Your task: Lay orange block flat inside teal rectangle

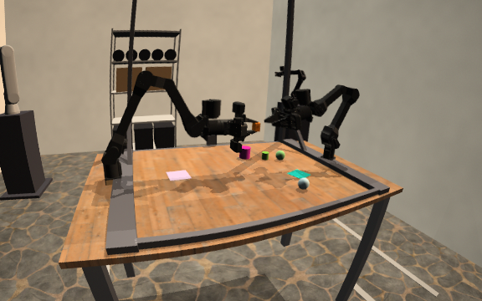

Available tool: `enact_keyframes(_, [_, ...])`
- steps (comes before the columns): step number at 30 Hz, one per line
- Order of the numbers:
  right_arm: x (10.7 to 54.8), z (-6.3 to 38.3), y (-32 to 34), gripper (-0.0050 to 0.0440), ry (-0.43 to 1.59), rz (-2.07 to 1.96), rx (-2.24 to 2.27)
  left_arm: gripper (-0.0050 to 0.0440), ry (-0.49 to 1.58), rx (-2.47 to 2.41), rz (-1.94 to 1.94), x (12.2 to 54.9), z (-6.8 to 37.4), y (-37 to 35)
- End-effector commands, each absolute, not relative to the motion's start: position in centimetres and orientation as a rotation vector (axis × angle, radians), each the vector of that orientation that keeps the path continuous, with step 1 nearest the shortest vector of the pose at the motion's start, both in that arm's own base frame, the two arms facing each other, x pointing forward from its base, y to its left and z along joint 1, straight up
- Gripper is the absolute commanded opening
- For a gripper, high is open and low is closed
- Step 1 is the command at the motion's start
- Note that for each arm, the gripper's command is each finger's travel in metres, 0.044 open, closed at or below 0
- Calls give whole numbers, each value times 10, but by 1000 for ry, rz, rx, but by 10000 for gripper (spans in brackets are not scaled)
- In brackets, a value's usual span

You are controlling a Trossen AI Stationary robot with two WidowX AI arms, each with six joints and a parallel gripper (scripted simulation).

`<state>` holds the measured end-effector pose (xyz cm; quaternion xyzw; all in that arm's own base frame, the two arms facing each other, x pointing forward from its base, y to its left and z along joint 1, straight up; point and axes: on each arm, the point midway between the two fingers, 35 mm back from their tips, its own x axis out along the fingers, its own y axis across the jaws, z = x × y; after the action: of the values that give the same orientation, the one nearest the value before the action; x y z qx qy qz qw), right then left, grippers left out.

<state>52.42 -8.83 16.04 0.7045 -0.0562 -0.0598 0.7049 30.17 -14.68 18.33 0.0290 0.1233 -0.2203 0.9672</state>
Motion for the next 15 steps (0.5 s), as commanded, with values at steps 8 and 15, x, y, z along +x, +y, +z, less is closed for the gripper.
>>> enact_keyframes(8, [525,176,-89,-50,-154,-108,1564,300,225,50,-447,312,192,-152])
enact_keyframes(15, [525,176,-89,-50,-154,-108,1564,300,224,50,-448,322,189,-157])
